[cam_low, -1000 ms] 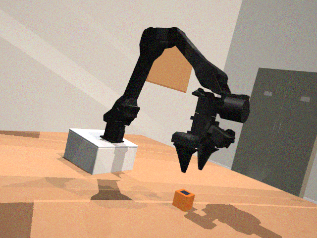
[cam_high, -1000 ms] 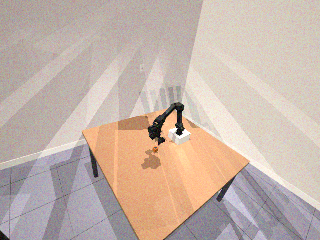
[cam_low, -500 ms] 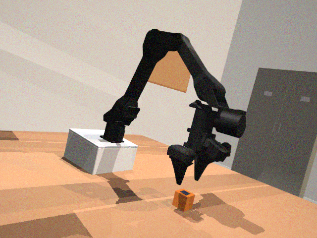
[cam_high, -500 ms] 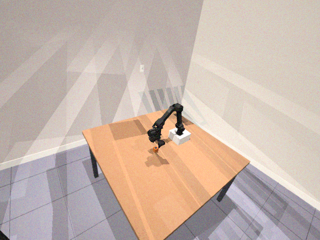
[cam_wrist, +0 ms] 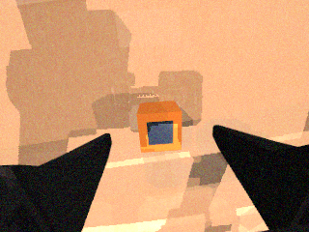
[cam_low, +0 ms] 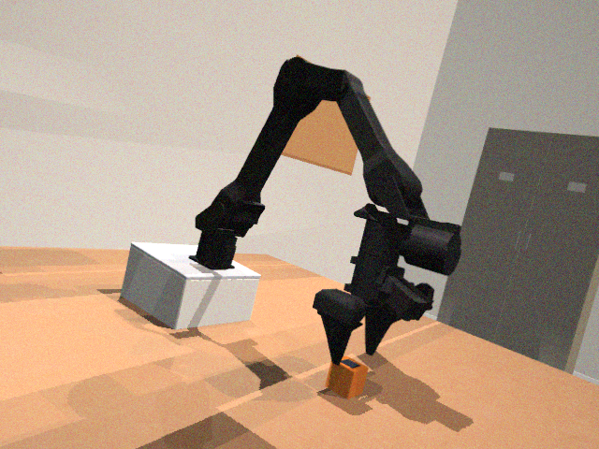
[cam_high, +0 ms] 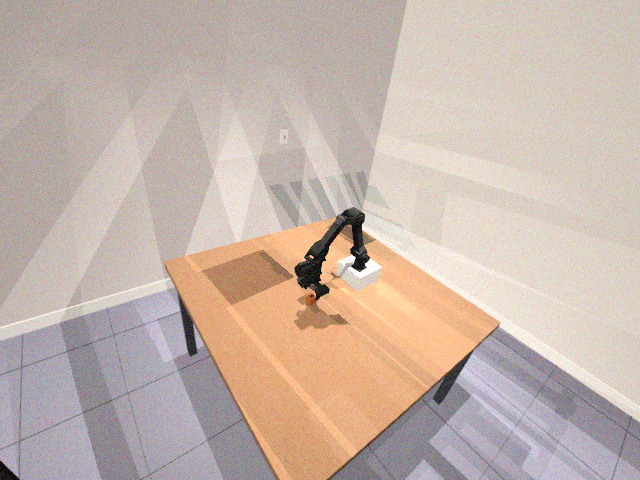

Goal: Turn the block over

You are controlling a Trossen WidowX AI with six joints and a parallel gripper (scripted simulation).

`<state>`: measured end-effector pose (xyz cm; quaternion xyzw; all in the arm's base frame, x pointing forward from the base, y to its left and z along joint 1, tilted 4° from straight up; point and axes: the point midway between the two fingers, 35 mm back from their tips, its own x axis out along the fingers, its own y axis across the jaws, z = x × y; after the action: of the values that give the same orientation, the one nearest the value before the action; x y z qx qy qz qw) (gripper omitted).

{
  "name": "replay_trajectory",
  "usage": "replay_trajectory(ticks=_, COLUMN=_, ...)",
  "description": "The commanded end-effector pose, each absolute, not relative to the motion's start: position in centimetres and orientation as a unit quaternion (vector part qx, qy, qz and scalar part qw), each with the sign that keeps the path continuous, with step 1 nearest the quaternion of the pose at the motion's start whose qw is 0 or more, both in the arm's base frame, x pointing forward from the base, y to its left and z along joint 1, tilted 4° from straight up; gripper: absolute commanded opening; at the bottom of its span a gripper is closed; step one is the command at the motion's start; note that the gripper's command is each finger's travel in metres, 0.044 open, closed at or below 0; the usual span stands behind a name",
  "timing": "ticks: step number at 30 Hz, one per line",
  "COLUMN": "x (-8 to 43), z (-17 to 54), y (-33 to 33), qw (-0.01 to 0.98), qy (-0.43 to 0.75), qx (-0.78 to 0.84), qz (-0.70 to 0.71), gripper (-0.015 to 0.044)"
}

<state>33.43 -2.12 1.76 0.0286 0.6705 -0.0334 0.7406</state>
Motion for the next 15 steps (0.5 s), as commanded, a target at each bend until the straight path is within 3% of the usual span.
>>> replay_trajectory(ticks=1, x=33.3, z=0.9, y=-2.0, qw=0.738, qy=0.673, qx=0.033, qz=-0.033, gripper=0.044)
replay_trajectory(ticks=13, x=33.4, z=-0.9, y=-2.0, qw=0.738, qy=0.673, qx=0.033, qz=-0.033, gripper=0.044)
replay_trajectory(ticks=15, x=33.4, z=-0.9, y=-2.0, qw=0.738, qy=0.673, qx=0.033, qz=-0.033, gripper=0.0387)
